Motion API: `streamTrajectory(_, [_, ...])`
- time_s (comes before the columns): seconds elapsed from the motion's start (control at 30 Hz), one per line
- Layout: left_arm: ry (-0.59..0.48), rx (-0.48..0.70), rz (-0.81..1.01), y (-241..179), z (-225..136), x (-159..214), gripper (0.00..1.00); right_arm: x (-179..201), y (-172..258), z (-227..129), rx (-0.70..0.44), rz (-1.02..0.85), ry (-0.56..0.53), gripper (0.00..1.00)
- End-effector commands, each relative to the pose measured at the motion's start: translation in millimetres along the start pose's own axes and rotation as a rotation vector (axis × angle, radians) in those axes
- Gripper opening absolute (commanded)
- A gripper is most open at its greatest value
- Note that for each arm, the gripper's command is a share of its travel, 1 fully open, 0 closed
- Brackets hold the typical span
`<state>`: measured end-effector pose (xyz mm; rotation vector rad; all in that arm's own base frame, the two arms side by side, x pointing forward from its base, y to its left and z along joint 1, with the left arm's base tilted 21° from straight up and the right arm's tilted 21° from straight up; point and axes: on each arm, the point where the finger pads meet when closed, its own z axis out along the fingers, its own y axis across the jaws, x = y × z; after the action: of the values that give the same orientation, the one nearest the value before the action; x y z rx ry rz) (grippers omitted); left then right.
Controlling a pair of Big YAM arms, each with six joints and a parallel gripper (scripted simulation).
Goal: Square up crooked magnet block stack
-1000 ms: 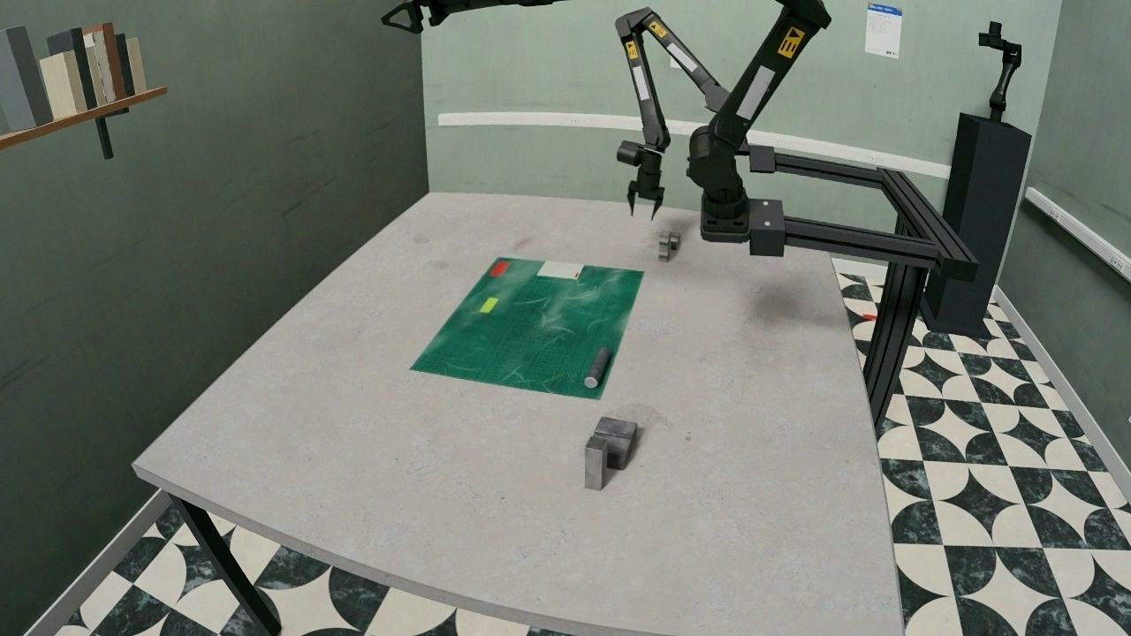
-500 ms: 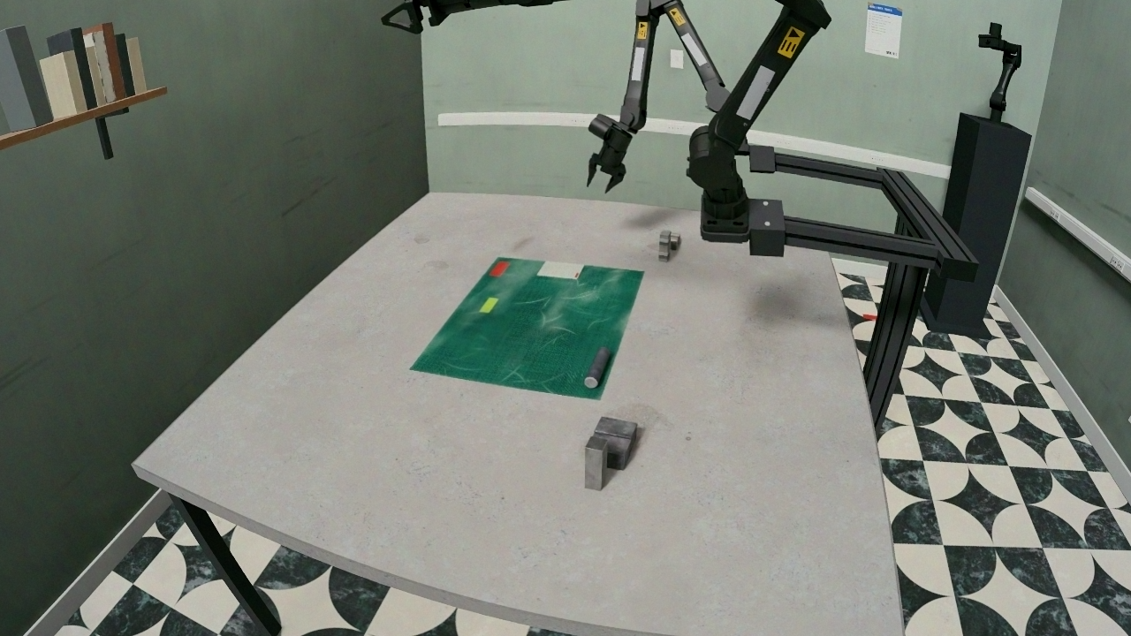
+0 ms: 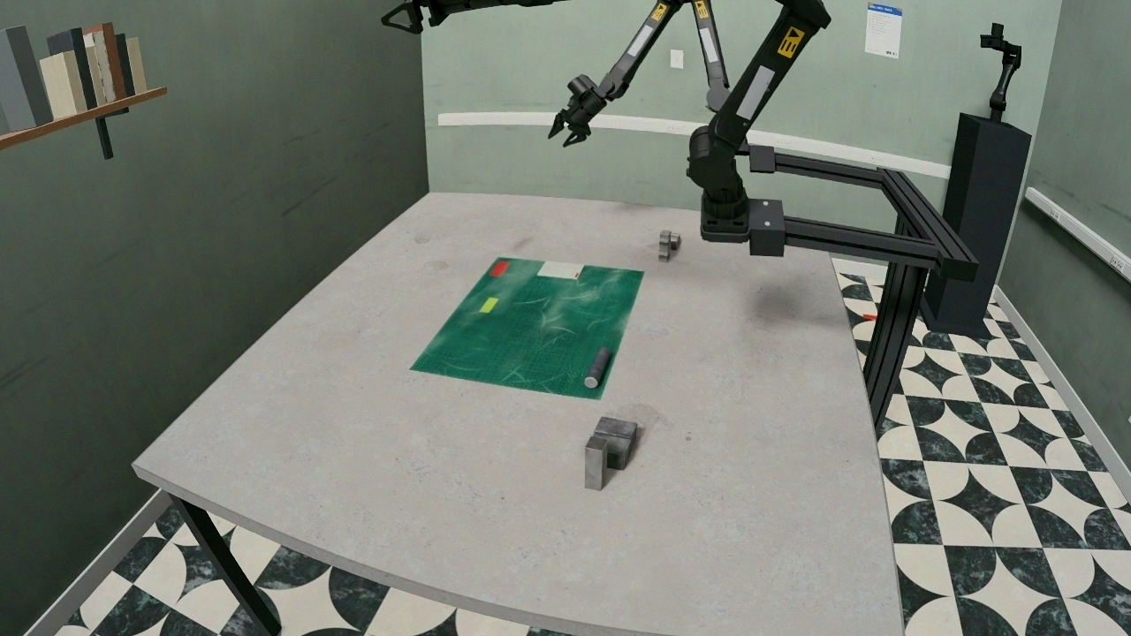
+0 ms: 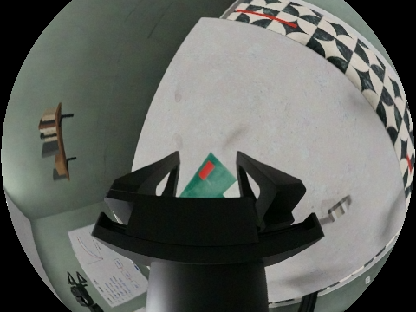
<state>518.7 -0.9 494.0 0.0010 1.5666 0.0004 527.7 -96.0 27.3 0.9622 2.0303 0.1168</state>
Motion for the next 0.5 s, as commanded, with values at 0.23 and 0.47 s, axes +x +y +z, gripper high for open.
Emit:
streamTrajectory(0.23, [0.012, 0.002, -0.010, 1, 4, 2, 1.00, -88, 111, -53, -0.191, -0.221, -0.134, 0.60])
streamTrajectory(0.47, [0.008, -0.007, -0.011, 6, 3, 0, 1.00, -113, 132, -78, -0.232, -0.307, -0.173, 0.60])
